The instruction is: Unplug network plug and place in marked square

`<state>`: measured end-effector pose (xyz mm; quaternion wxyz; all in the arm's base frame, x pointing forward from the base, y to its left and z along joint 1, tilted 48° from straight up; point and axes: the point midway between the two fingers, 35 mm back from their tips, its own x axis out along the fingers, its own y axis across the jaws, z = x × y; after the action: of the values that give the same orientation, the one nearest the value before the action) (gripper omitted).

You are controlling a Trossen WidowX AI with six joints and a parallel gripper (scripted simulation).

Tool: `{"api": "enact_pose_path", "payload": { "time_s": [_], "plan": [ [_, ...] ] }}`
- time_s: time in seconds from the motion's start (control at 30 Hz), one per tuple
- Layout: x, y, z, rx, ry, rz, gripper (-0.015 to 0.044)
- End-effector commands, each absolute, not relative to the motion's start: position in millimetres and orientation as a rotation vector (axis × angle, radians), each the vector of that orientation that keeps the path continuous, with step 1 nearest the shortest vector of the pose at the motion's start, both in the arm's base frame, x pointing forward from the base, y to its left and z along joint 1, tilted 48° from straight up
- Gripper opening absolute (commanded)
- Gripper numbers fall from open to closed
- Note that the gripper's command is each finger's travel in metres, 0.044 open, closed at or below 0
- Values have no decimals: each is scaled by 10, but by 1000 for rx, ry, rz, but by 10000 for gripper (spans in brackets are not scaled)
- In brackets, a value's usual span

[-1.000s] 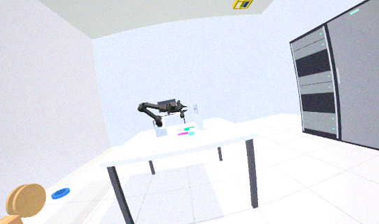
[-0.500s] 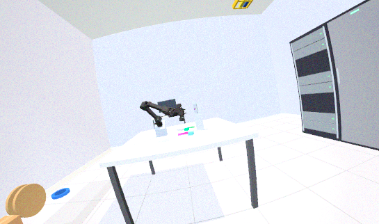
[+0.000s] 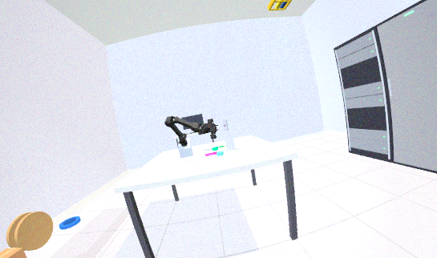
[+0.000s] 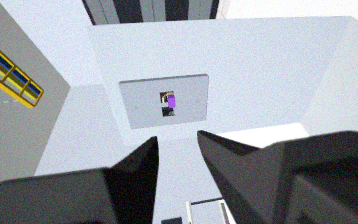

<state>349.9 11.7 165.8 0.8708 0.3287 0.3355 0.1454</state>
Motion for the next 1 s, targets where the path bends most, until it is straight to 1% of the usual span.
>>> {"api": "enact_pose_path", "payload": {
  "time_s": [0.0, 0.97],
  "plan": [
    [3658, 189, 1590, 690, 702, 302, 156],
    [4000, 309, 1478, 690, 702, 304, 156]
  ]
}}
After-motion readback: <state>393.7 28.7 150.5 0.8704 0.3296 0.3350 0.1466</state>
